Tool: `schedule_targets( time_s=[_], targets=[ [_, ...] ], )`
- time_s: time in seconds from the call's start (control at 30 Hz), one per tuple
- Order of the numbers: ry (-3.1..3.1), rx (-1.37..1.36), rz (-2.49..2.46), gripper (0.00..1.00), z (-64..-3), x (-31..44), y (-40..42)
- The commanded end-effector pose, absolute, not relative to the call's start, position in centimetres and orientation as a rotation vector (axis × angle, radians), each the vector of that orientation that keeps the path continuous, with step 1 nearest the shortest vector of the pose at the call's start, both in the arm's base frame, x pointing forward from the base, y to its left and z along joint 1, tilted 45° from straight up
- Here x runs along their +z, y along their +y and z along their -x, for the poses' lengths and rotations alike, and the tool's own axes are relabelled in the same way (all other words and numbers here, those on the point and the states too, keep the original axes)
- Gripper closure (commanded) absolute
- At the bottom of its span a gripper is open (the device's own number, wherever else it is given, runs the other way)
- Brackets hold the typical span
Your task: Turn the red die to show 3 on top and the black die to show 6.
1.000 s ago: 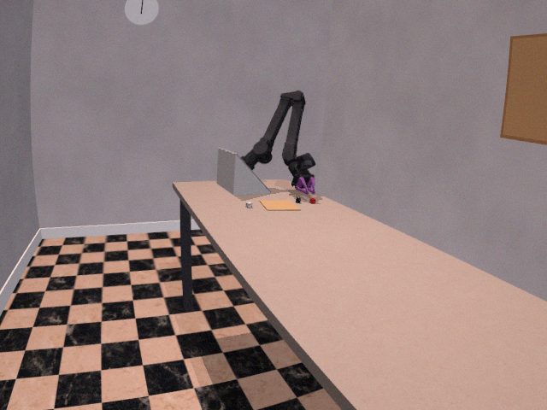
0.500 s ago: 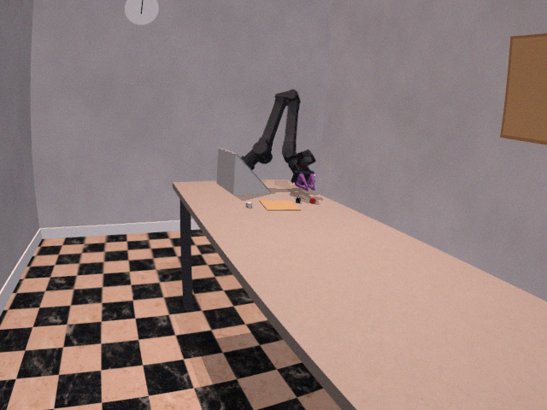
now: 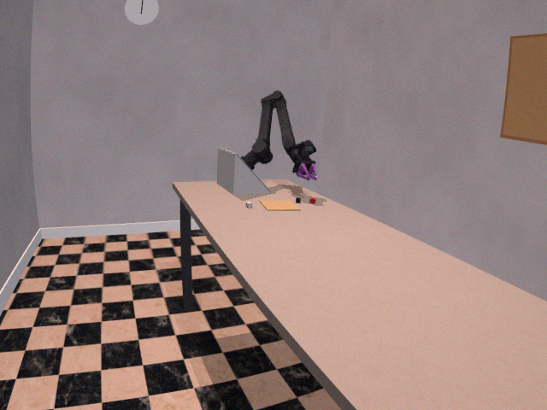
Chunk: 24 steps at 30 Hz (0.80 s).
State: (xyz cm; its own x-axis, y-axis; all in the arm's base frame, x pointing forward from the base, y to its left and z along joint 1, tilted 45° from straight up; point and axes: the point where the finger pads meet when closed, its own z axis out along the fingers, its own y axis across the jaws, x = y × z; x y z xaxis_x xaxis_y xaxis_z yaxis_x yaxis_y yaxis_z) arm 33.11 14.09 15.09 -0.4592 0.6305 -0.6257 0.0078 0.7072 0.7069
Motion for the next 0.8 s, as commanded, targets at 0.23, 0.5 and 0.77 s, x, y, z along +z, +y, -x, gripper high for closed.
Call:
schedule_targets(
  time_s=[0.23, 0.5, 0.77],
  targets=[
    [1.972, 0.808, -0.451, 0.65, -34.5, 17.1, 13.9],
    [2.373, 0.976, -0.3, 0.65, -36.6, 17.6, 12.8],
    [2.599, 1.051, -0.187, 0.65, -37.8, 17.8, 12.0]
  ],
)
